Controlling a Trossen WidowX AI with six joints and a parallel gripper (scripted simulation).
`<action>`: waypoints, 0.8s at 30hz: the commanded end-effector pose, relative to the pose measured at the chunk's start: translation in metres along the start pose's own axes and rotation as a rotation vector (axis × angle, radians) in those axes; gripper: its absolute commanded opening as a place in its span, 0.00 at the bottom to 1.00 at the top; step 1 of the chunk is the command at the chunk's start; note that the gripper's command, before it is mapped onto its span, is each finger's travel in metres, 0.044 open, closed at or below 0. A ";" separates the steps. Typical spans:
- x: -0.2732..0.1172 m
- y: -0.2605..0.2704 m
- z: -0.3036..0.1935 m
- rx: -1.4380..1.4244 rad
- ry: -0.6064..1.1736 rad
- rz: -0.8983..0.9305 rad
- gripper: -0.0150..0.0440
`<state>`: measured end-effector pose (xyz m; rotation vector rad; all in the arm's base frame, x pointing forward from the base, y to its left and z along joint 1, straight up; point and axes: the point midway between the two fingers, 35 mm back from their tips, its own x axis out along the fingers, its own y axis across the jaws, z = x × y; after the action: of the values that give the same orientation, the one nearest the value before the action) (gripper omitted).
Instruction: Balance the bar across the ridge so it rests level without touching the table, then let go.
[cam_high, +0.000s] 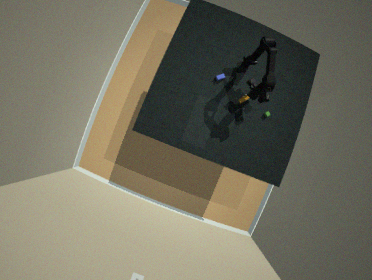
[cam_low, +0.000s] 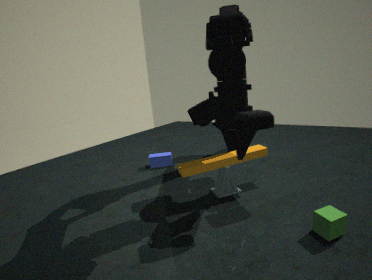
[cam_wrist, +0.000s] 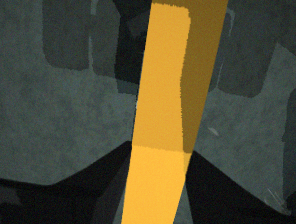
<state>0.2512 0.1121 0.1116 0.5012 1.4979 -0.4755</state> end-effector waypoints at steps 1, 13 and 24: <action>0.001 0.000 0.000 0.003 -0.001 -0.001 0.25; 0.002 0.000 0.000 0.003 -0.001 -0.001 0.25; 0.003 0.000 0.000 0.003 -0.001 -0.001 0.25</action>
<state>0.2513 0.1121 0.1101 0.5017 1.4972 -0.4752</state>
